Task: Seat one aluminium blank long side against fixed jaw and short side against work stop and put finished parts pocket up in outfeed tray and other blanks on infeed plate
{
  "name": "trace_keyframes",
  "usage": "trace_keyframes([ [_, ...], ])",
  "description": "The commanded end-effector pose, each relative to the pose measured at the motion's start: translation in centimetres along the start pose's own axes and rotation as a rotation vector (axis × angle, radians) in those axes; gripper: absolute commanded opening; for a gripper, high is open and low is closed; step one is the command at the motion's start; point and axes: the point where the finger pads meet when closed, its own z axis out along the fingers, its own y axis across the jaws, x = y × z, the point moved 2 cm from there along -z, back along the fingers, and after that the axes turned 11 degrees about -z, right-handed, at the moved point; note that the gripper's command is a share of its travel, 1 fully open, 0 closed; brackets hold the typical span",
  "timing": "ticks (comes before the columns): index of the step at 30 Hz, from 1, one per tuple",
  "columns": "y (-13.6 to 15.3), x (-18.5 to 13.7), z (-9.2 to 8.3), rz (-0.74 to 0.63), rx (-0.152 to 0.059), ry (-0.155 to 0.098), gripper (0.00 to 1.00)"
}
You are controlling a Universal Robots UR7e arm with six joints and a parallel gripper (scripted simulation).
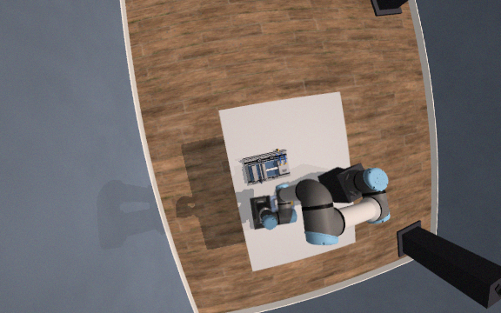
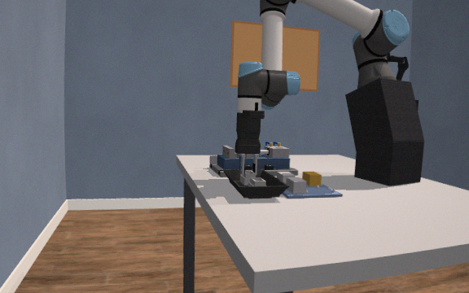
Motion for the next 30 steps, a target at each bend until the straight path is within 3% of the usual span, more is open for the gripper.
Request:
trace_keyframes([
  [1, 0.06, -0.01, -0.07, 0.0, -0.002, 0.0, 0.0],
  [16, 0.06, -0.01, -0.07, 0.0, -0.002, 0.0, 0.0],
  [17, 0.06, -0.01, -0.07, 0.0, -0.002, 0.0, 1.0],
  [30, 0.06, -0.01, -0.07, 0.0, -0.002, 0.0, 1.0],
])
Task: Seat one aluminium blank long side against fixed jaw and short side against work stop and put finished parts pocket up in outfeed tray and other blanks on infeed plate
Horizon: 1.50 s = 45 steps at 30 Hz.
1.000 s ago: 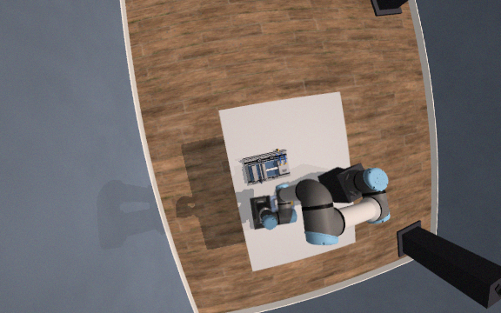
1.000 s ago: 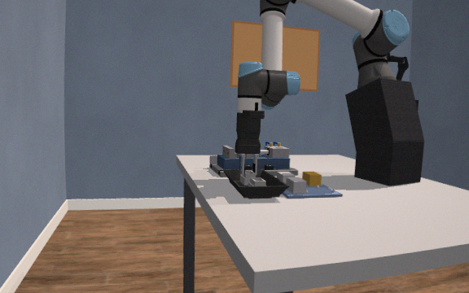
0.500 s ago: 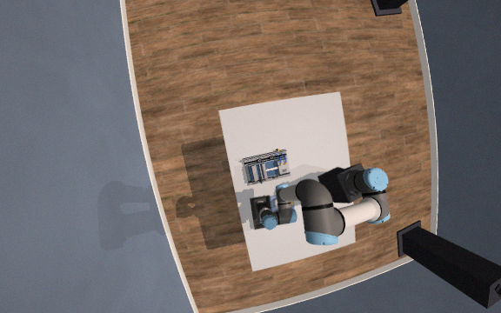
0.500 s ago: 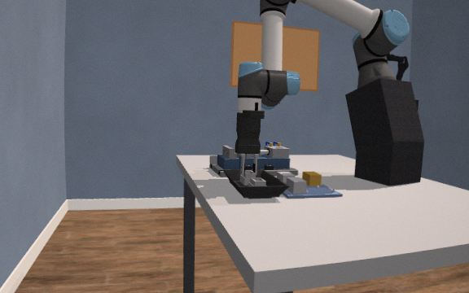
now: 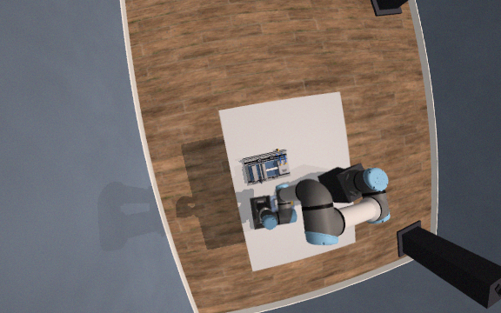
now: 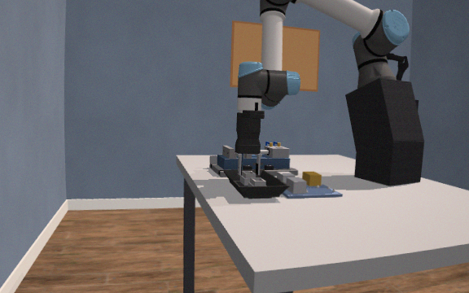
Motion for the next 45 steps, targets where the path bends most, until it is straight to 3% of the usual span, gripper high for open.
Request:
trace_keyframes([
  [1, 0.1, 0.0, -0.1, 0.0, -0.002, 0.0, 1.0],
  [28, 0.1, 0.0, -0.3, 0.0, -0.002, 0.0, 1.0],
  [40, 0.1, 0.0, -3.5, 0.0, -0.002, 0.0, 1.0],
  [45, 0.1, 0.0, -6.2, 0.0, -0.002, 0.0, 1.0],
])
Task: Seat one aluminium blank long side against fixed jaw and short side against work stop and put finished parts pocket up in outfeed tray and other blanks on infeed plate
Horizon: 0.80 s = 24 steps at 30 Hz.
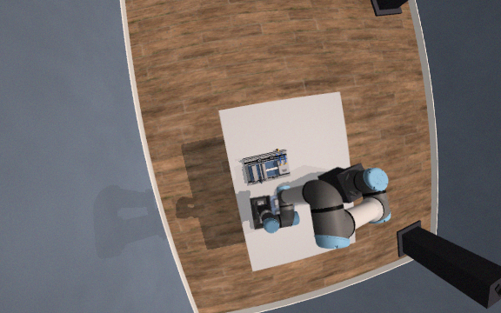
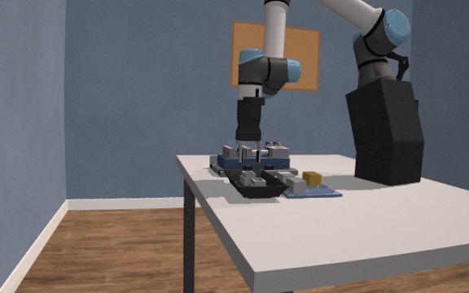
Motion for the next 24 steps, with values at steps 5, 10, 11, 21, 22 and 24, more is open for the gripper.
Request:
trace_keyframes([
  [5, 0.1, 0.0, -5.1, 0.0, -0.002, 0.0, 1.0],
  [10, 0.1, 0.0, -7.7, 0.0, -0.002, 0.0, 1.0],
  [11, 0.1, 0.0, -7.7, 0.0, -0.002, 0.0, 1.0],
  [21, 0.1, 0.0, -10.1, 0.0, -0.002, 0.0, 1.0],
  [22, 0.1, 0.0, -10.2, 0.0, -0.002, 0.0, 1.0],
  [24, 0.1, 0.0, -10.2, 0.0, -0.002, 0.0, 1.0],
])
